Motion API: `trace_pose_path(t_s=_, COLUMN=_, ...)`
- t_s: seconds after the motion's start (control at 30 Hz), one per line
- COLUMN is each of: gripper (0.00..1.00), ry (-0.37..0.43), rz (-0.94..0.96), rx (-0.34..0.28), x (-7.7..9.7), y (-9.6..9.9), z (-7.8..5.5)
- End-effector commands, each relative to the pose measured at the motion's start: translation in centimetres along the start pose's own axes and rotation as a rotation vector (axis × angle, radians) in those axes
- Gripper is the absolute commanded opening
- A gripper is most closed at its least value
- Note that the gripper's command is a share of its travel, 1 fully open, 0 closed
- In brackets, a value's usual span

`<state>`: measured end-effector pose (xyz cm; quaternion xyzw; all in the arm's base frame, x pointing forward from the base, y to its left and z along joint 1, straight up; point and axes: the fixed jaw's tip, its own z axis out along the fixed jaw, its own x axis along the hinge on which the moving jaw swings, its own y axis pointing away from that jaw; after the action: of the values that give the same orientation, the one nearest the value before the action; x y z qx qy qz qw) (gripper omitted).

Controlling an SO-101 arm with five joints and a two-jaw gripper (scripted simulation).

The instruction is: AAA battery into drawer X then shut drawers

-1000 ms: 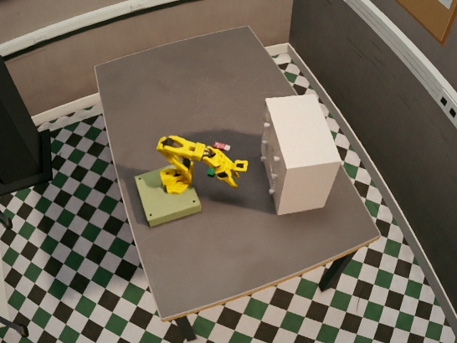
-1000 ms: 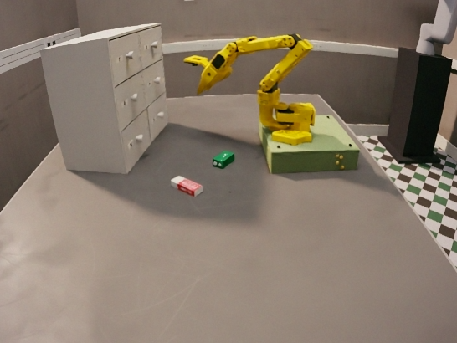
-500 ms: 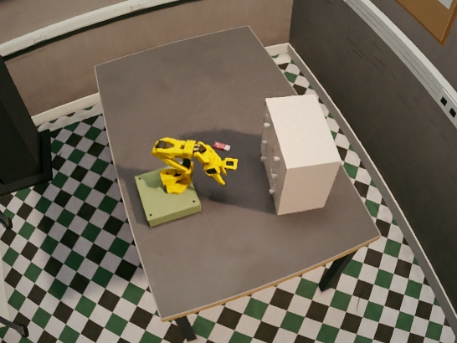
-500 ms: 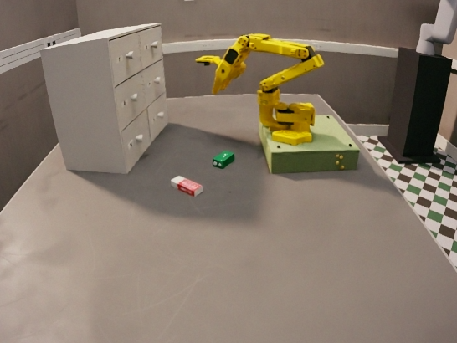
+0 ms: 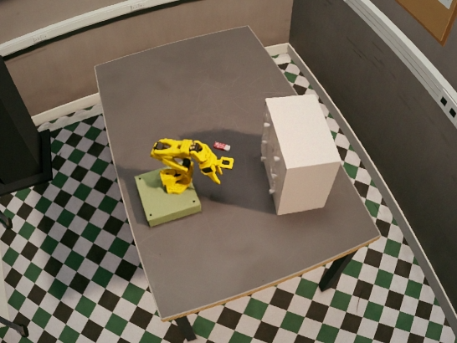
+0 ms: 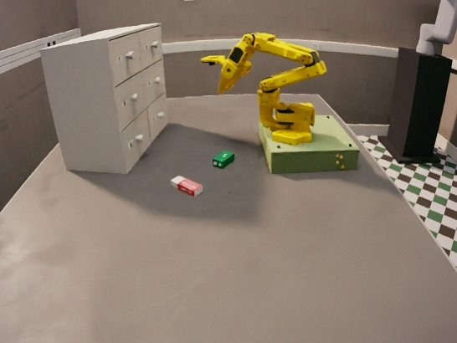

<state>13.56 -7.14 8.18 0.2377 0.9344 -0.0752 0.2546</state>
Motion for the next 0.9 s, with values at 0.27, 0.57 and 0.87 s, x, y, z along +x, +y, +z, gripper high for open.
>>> trace_pose_path(t_s=0.27, gripper=0.21, ry=0.018, rz=-0.001, rx=0.003, x=0.5, y=-0.1, z=0.2)
trace_pose_path(t_s=0.57, gripper=0.21, ry=0.018, rz=-0.001, rx=0.003, x=0.5, y=-0.1, z=0.2)
trace_pose_path(t_s=0.87, gripper=0.26, ry=0.269, rz=-0.127, rx=-0.060, x=2.0, y=1.7, z=0.4)
